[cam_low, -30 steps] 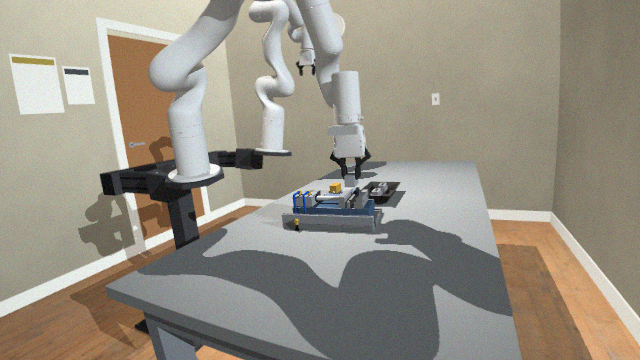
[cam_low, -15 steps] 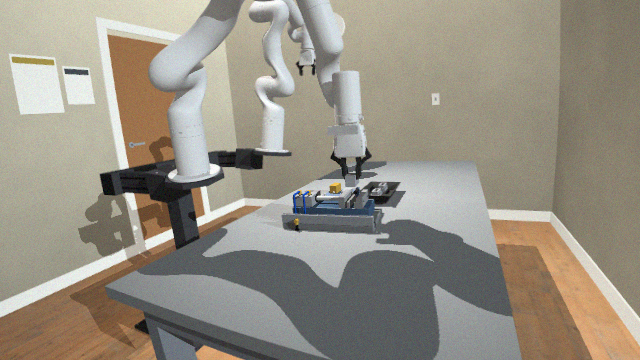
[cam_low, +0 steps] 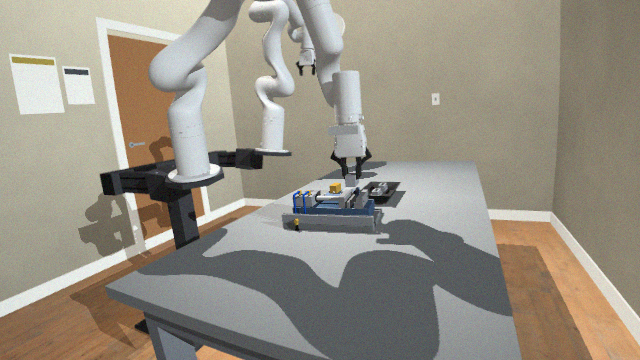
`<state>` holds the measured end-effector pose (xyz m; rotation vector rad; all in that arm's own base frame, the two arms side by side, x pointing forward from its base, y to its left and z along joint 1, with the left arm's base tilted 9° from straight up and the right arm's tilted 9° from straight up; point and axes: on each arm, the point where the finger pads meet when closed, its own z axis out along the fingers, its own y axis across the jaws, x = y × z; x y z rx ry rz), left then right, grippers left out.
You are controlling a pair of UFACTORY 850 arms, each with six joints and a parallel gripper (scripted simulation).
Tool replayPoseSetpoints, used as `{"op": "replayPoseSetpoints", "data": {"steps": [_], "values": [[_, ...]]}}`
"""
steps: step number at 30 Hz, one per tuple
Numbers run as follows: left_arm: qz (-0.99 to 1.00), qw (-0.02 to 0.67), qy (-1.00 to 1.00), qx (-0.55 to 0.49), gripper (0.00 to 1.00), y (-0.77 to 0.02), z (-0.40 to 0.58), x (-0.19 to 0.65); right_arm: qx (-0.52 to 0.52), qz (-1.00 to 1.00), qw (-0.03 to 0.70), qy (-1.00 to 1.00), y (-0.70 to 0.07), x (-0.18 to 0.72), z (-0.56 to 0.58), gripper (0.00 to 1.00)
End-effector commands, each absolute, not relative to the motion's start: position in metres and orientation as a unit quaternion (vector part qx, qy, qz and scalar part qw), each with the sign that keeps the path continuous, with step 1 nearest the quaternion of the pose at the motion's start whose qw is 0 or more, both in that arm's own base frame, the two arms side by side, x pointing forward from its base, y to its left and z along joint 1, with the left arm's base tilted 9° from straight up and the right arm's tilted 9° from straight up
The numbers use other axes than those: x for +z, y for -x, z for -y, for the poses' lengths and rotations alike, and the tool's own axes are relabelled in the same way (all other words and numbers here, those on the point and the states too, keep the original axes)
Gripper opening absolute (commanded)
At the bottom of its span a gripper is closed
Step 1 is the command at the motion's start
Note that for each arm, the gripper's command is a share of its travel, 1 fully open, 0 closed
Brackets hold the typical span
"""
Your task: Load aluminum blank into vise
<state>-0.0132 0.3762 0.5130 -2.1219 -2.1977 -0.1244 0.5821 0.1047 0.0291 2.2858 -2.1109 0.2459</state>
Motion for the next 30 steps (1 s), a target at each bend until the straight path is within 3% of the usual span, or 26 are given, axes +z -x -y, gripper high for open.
{"op": "replayPoseSetpoints", "data": {"steps": [1,30], "values": [[0.718,0.043,0.693,-0.041,1.0,0.0132,-0.3765,0.5137,0.079,0.676,0.009,-0.732,-0.583,0.03,-0.105,0.0],[0.718,0.043,0.693,-0.041,1.0,0.0132,-0.3765,0.5137,0.079,0.676,0.009,-0.732,-0.5839,0.0214,-0.104,0.0]]}}
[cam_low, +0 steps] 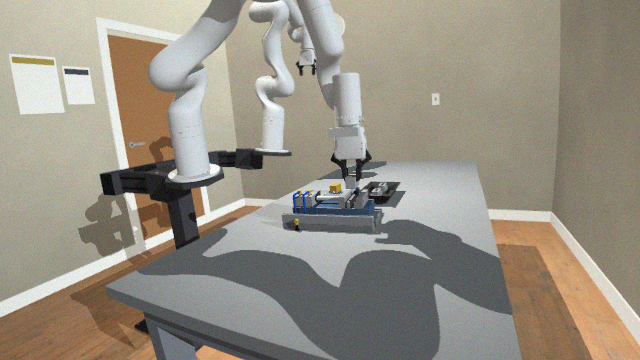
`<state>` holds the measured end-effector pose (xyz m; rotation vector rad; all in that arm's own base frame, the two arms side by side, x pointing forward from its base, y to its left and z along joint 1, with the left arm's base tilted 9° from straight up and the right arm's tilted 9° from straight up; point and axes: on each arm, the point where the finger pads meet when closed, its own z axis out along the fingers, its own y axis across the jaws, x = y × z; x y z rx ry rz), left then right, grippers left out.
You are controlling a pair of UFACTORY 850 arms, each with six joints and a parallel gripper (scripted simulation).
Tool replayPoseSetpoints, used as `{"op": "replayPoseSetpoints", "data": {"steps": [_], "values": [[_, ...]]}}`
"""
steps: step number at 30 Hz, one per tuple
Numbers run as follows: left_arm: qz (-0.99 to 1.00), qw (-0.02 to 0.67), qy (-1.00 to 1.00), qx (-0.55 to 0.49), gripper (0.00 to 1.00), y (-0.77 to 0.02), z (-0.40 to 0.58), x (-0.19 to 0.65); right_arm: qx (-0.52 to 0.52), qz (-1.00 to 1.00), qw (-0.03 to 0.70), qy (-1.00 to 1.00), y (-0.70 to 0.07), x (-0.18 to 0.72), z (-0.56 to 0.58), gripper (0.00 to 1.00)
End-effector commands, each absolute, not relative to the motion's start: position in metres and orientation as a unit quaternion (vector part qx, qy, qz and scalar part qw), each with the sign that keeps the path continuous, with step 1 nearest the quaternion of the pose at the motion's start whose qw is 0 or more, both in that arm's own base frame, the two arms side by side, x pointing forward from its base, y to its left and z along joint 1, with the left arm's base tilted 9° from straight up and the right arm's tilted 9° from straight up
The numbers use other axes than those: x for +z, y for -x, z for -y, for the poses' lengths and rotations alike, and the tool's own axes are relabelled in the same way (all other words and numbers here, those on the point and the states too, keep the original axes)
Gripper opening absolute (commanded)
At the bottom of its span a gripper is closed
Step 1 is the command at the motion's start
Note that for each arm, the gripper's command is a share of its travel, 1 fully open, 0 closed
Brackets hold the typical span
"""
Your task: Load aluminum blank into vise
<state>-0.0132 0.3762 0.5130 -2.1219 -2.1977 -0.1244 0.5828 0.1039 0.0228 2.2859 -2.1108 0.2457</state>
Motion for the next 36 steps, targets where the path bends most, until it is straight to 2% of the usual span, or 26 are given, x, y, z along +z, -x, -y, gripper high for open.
{"op": "replayPoseSetpoints", "data": {"steps": [1,36], "values": [[0.718,0.043,0.693,-0.041,1.0,0.013,-0.377,0.514,0.079,0.676,0.009,-0.732,-0.584,0.021,-0.104,0.0],[0.718,0.043,0.693,-0.041,1.0,0.013,-0.377,0.514,0.079,0.676,0.009,-0.732,-0.585,0.006,-0.102,0.0]]}}
